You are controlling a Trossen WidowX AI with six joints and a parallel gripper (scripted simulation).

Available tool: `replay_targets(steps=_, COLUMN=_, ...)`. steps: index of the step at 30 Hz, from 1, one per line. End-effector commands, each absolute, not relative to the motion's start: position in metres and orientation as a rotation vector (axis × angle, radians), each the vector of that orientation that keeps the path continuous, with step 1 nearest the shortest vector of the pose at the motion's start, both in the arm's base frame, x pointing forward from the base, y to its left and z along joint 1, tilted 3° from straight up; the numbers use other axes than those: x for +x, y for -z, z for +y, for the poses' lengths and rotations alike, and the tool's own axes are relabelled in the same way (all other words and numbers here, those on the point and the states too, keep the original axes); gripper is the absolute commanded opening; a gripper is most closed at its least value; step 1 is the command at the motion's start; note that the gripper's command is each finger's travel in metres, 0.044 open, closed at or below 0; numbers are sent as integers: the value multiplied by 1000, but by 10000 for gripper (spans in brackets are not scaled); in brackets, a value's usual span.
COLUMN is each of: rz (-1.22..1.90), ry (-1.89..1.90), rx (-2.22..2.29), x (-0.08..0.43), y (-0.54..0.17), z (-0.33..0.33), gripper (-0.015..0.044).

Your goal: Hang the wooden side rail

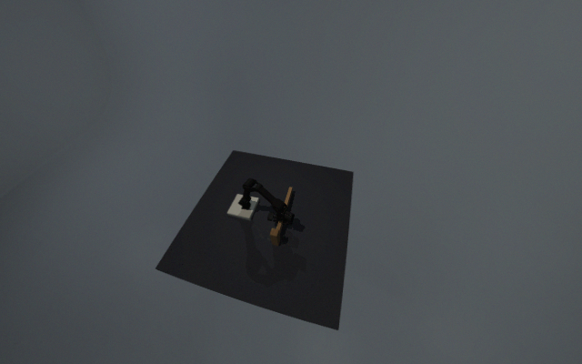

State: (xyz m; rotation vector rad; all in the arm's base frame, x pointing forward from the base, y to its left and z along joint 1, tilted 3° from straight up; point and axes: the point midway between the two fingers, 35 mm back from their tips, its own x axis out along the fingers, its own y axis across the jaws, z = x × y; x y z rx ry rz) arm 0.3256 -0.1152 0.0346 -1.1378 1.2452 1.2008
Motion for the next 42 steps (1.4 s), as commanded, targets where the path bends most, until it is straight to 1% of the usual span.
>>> replay_targets(steps=1, rz=1238, ry=-1195, rx=-1149, x=328, y=-36, z=-117, gripper=0)
replay_targets(steps=42, rz=1239, ry=-1195, rx=-1149, x=326, y=-37, z=-121, gripper=0)
